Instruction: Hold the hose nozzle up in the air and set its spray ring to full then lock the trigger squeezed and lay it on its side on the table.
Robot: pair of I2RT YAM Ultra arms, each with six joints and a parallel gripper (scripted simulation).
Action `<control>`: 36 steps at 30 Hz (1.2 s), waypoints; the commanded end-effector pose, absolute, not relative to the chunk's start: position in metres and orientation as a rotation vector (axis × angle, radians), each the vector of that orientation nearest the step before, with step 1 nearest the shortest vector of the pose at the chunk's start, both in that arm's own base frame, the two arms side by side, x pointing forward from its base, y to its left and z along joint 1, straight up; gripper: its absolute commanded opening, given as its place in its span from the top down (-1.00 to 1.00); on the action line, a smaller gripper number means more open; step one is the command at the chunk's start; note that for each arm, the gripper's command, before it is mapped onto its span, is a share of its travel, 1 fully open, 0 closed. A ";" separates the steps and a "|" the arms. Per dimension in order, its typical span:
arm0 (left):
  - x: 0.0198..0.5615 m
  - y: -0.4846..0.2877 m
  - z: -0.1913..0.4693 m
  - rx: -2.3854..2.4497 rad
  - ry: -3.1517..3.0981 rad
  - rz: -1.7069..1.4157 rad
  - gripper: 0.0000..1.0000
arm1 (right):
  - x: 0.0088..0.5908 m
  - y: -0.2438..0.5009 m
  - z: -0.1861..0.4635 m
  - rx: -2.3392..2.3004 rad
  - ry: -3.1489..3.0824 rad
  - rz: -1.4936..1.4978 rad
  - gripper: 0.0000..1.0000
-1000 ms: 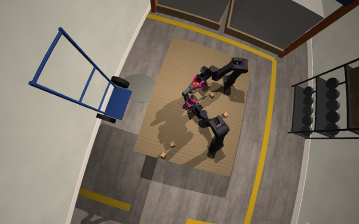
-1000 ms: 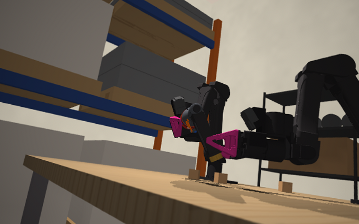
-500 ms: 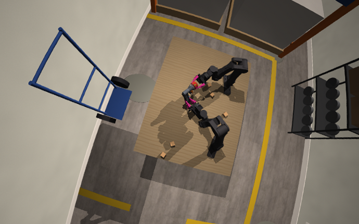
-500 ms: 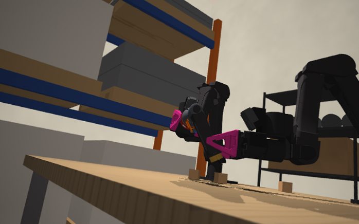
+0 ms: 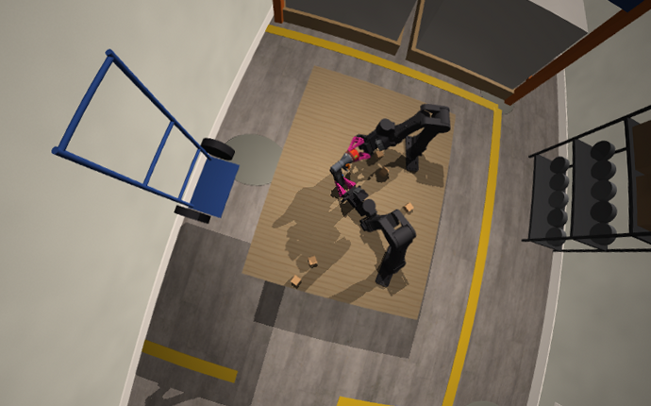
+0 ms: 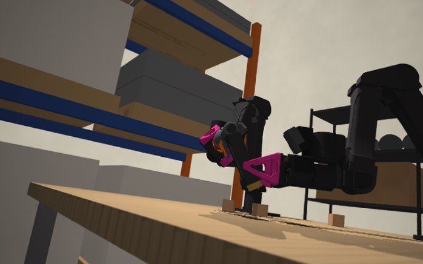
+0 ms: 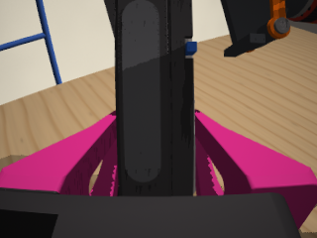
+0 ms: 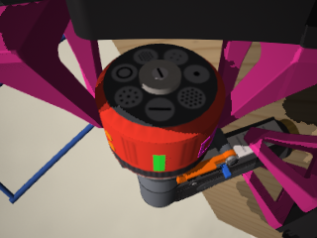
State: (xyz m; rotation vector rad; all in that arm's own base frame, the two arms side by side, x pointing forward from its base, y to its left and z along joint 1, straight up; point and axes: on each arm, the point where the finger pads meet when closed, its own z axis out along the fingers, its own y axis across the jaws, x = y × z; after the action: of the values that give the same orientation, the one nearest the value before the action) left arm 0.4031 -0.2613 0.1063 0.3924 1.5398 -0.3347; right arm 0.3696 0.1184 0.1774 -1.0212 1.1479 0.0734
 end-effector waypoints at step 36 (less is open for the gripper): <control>0.408 -0.273 0.150 0.338 1.397 -0.399 0.29 | 0.380 0.118 0.210 -1.576 0.137 -1.139 -0.85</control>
State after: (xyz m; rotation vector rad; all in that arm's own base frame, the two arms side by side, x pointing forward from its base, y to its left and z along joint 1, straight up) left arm 0.4029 -0.2616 0.1068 0.3923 1.5375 -0.3364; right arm 0.3709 0.1176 0.1801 -1.6051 0.2689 -1.0015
